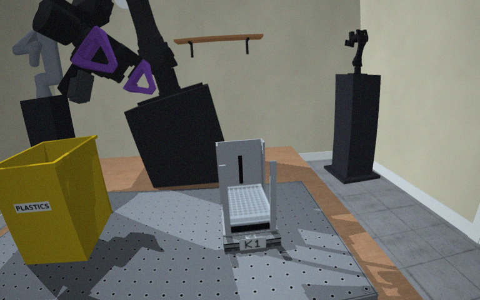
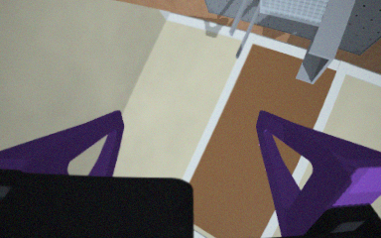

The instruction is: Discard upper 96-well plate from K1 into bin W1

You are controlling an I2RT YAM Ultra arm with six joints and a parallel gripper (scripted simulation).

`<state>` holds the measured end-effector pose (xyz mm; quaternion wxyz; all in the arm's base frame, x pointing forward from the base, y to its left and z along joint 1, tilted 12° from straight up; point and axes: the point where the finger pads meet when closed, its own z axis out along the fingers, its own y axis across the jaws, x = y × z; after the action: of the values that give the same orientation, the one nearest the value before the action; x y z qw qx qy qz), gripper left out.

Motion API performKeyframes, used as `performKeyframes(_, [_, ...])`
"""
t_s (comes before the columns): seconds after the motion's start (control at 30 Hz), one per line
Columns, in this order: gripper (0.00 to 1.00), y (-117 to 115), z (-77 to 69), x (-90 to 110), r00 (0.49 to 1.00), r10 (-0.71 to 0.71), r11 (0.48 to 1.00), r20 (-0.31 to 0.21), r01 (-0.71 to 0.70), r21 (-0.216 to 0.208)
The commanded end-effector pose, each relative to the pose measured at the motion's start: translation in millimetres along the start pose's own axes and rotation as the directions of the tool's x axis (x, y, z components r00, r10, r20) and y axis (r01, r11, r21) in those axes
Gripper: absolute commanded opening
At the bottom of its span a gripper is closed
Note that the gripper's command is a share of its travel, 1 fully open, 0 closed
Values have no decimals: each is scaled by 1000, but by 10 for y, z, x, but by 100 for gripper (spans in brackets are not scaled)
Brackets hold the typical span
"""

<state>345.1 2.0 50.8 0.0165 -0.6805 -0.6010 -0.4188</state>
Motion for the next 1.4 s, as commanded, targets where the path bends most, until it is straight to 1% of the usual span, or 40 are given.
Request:
performKeyframes(0.0, [100,30,-10,15,1000,-8,1000,-2,8,-7])
performKeyframes(0.53, [100,30,-10,15,1000,-8,1000,-2,8,-7])
performKeyframes(0.67, [100,1,181,69,993,-111,992,31,109,71])
performKeyframes(0.77, [100,-43,321,105,981,-188,975,48,180,134])
performKeyframes(0.8, [100,-50,341,110,976,-213,967,53,203,155])
performKeyframes(0.9, [100,-110,472,150,955,-290,938,60,271,218])
performKeyframes(0.93, [100,-125,504,160,947,-315,926,61,292,239])
performKeyframes(0.97, [100,-125,504,161,938,-340,913,61,314,260])
performKeyframes(1.03, [100,-172,587,192,919,-390,885,58,356,301])
performKeyframes(1.1, [100,-172,587,192,919,-390,885,58,356,301])
performKeyframes(1.17, [100,-211,656,217,897,-438,852,53,396,341])
performKeyframes(1.2, [100,-211,656,217,885,-462,835,49,416,360])
performKeyframes(1.3, [100,-291,772,270,846,-532,777,32,472,416])
performKeyframes(1.37, [100,-304,793,280,817,-576,734,19,507,452])
